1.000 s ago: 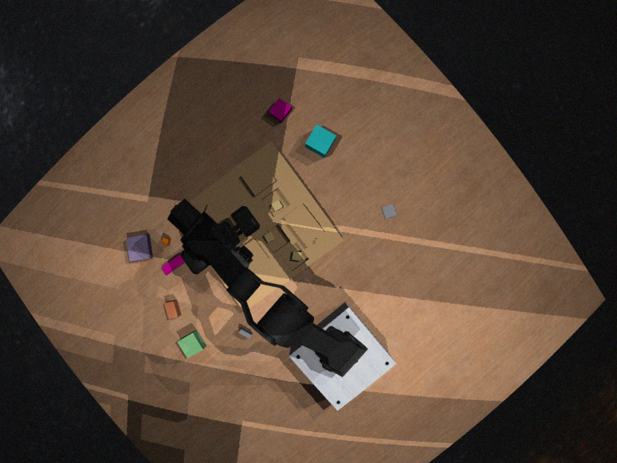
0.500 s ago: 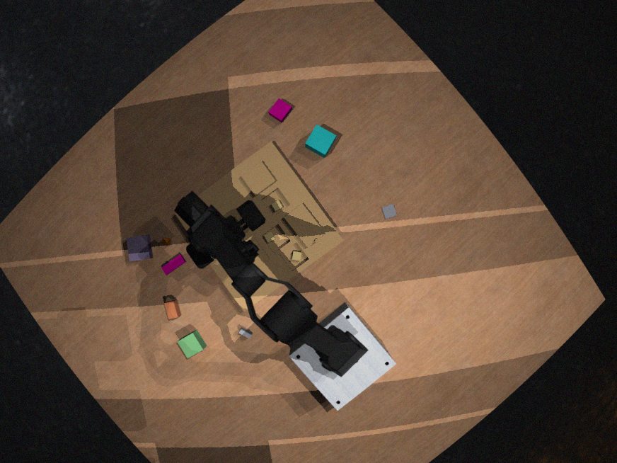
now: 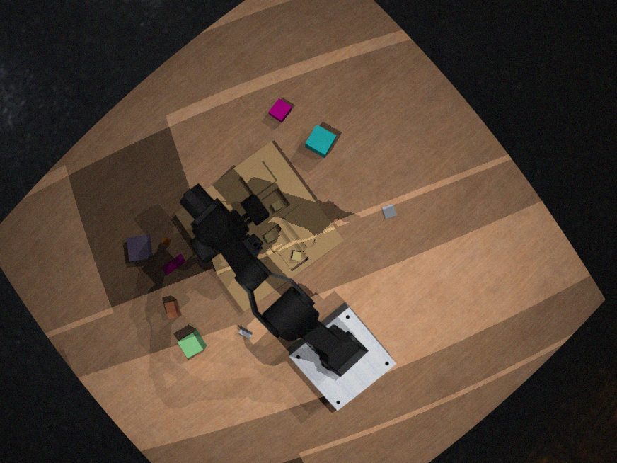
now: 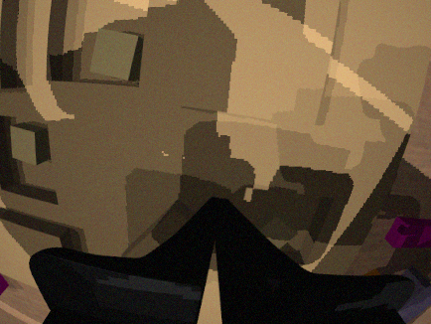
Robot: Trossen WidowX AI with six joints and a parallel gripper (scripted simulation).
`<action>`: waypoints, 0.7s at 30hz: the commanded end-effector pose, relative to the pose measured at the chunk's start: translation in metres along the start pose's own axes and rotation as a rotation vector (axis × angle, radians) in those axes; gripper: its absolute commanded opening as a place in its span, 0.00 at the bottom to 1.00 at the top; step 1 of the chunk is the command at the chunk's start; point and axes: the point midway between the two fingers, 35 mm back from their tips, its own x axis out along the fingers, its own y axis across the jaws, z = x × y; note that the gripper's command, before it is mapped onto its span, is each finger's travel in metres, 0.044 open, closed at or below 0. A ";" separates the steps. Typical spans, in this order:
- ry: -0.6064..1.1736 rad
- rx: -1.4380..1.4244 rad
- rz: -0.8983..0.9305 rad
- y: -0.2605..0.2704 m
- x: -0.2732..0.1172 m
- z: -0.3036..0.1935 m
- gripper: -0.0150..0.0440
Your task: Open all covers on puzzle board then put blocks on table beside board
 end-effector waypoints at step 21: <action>0.005 0.000 0.001 0.023 -0.002 -0.018 0.25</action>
